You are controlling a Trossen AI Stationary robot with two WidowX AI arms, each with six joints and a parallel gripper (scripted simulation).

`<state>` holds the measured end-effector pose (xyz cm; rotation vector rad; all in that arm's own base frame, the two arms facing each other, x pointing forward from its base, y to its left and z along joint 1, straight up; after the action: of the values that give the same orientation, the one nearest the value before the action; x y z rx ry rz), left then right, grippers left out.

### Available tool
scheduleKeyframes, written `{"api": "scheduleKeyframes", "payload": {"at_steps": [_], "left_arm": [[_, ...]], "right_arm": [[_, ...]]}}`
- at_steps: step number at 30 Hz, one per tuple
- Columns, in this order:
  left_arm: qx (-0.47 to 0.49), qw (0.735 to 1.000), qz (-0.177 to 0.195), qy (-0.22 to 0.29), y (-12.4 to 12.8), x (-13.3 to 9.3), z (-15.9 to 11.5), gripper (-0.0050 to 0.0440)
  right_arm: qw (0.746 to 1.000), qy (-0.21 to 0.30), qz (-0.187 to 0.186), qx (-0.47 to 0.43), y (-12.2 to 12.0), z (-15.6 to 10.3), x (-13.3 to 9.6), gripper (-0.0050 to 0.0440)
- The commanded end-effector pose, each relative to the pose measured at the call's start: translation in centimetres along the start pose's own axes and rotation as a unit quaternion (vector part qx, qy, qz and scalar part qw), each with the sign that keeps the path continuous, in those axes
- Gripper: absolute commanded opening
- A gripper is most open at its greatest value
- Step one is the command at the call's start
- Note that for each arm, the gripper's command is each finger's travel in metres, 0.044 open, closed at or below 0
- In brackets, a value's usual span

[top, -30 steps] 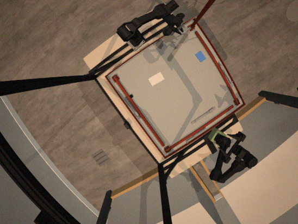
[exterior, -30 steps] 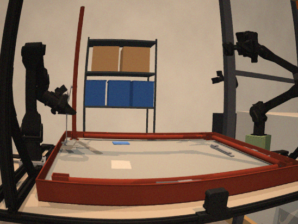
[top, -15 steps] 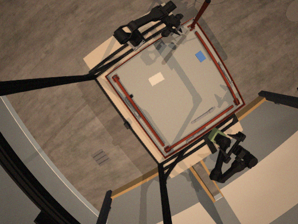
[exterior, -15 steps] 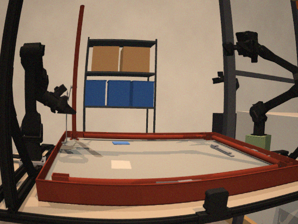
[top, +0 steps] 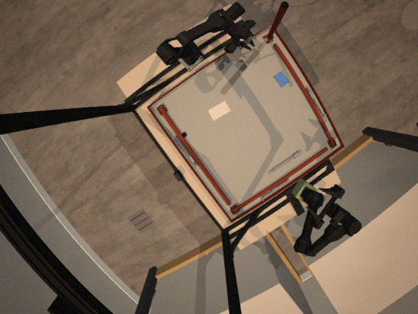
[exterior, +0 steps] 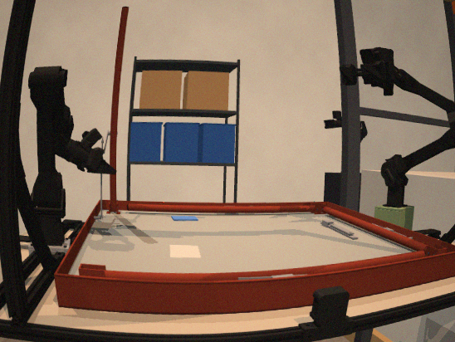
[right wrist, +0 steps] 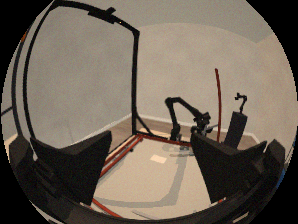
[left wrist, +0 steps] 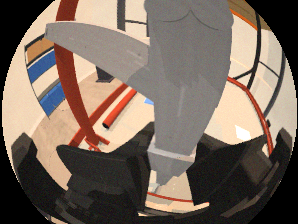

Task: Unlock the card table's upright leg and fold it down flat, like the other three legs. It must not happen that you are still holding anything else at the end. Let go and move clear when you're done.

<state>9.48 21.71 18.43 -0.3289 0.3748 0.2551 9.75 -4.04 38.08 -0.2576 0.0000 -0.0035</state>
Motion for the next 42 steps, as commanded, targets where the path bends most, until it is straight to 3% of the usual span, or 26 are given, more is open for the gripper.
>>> {"api": "scheduleKeyframes", "payload": {"at_steps": [1,9,13,20,33,37,40,42], "left_arm": [[-0.001,1.0,0.0,0.001,0.0,0.0,0.0,0.0096],[-0.001,1.0,0.0,0.001,0.0,-0.1,0.0,0.0288],[0.016,1.0,0.006,-0.004,0.3,-2.4,0.2,0.029],[-0.001,1.0,0.0,0.001,0.0,-3.1,-0.1,0.029],[0.018,1.0,0.008,0.0,2.2,-6.7,-1.2,0.029],[0.0,1.0,0.0,0.001,2.4,-8.1,-1.7,0.029],[-0.005,1.0,0.008,0.001,2.1,-7.8,-1.6,0.029],[-0.058,0.998,-0.009,0.027,2.0,-8.4,-1.7,0.029]], "right_arm": [[1.0,0.0,0.002,-0.002,0.0,0.0,0.0,0.04],[1.0,0.0,0.002,-0.002,0.0,0.0,0.0,0.04],[1.0,0.0,0.002,-0.002,0.0,0.0,0.0,0.04],[1.0,0.0,0.002,-0.002,0.0,0.0,0.0,0.04],[1.0,0.0,0.002,-0.002,0.0,0.0,0.0,0.04],[1.0,0.0,0.002,-0.002,0.0,0.0,0.0,0.04],[1.0,0.0,0.002,-0.002,0.0,0.0,0.0,0.04],[1.0,0.0,0.002,-0.002,0.0,0.0,0.0,0.04]]}}
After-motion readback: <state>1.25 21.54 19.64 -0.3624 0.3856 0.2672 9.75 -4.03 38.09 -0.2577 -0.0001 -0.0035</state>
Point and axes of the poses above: on each arm, the point midway between the two fingers, 35 mm back from their tips, its own x axis out along the fingers, its own y axis across the jaws, z = x × y, the point moved 6 cm from there along -x, back along the fingers, and after that the axes turned 15 degrees about -x, right-handed, at the moved point
